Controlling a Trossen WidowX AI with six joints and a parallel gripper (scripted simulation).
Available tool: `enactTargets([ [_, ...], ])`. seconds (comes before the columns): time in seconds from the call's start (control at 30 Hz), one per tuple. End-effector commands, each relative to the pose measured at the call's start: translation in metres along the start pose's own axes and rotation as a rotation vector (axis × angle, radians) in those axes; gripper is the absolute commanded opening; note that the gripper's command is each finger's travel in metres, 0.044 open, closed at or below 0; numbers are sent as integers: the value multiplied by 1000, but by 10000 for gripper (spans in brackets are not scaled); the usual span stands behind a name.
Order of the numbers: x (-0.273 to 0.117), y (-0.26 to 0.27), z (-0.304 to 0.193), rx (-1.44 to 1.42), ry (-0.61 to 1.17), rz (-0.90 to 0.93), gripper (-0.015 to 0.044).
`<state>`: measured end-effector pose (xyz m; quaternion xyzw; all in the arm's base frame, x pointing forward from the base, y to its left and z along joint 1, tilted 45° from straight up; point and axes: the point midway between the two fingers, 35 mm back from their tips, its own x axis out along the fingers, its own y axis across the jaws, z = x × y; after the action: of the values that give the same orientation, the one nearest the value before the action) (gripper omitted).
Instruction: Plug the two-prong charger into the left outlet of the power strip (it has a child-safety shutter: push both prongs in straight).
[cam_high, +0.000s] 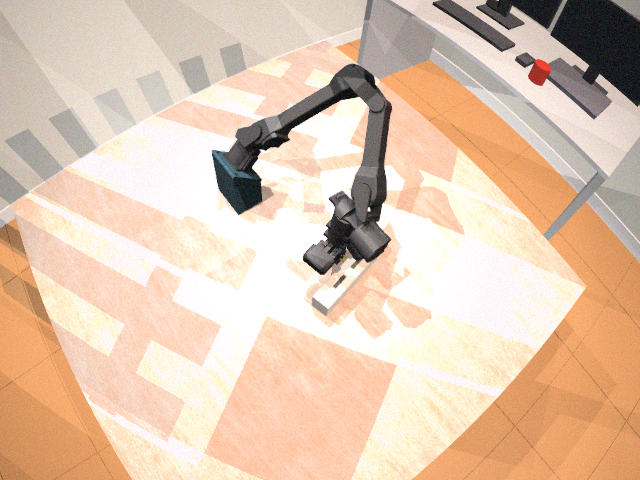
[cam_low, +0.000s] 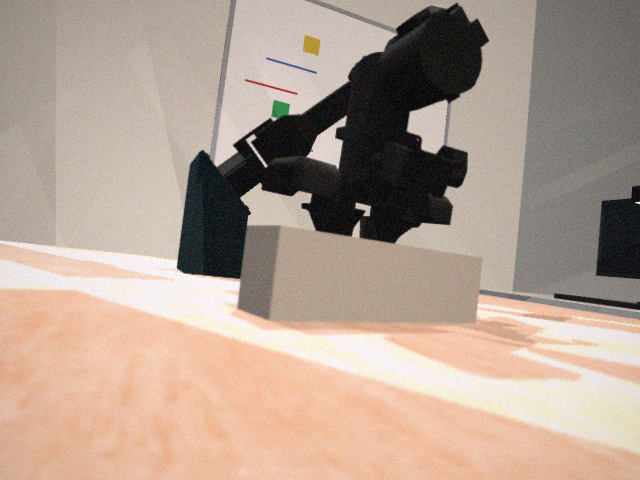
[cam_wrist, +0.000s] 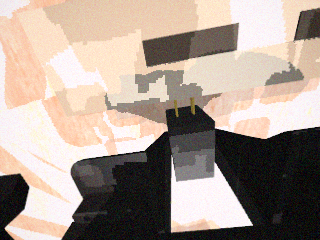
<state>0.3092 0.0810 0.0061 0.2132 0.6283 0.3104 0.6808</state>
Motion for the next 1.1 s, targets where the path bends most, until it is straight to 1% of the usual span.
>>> enactTargets([
  [0.0,-1,1,2,4,-2,3,0],
  [1.07,-1,1,7,4,-2,3,0],
])
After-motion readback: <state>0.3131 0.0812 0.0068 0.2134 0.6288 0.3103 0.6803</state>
